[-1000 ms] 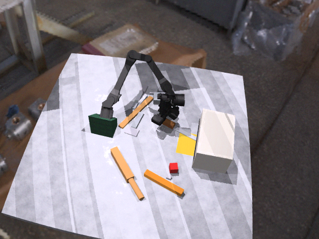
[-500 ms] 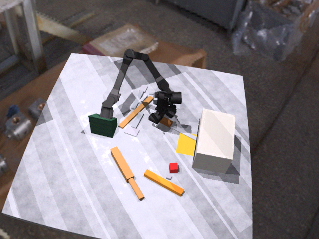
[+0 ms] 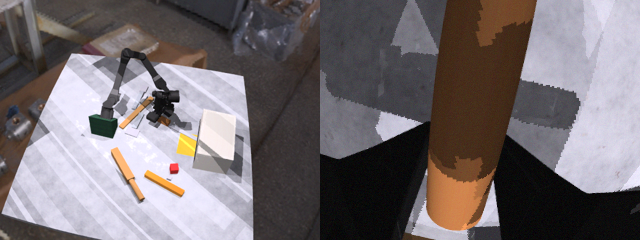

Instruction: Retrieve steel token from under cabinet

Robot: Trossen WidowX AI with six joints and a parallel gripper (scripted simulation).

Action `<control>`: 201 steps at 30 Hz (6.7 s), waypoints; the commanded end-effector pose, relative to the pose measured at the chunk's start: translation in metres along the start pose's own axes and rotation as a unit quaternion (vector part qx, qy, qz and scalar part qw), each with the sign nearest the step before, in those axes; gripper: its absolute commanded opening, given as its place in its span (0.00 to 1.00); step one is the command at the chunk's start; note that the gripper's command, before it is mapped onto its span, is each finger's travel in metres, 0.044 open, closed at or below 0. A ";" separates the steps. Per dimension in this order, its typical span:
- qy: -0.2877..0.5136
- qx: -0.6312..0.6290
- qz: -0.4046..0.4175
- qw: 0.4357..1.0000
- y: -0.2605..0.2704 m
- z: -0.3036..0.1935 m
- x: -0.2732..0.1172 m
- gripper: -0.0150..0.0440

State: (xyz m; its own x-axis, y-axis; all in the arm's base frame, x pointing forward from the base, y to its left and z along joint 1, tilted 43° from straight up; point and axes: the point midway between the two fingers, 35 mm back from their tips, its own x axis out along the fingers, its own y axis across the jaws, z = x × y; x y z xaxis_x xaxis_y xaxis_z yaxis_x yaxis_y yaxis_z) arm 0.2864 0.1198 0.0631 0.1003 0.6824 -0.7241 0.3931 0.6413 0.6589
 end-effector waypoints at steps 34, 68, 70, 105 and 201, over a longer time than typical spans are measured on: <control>0.001 0.014 0.000 1.000 0.003 -0.032 -0.001 0.25; 0.002 0.120 -0.001 0.993 -0.005 -0.027 -0.003 0.25; 0.002 0.121 -0.001 0.993 -0.007 -0.026 -0.003 0.25; 0.002 0.129 -0.002 0.992 -0.047 -0.003 -0.003 0.25; 0.000 0.129 -0.005 0.992 -0.152 0.044 -0.004 0.25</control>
State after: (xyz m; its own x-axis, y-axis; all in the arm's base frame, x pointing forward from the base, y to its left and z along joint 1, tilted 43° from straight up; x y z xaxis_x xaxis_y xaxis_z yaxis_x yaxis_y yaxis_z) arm 0.2668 0.0091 -0.0400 0.0919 0.6797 -0.7277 0.6138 0.5368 0.5789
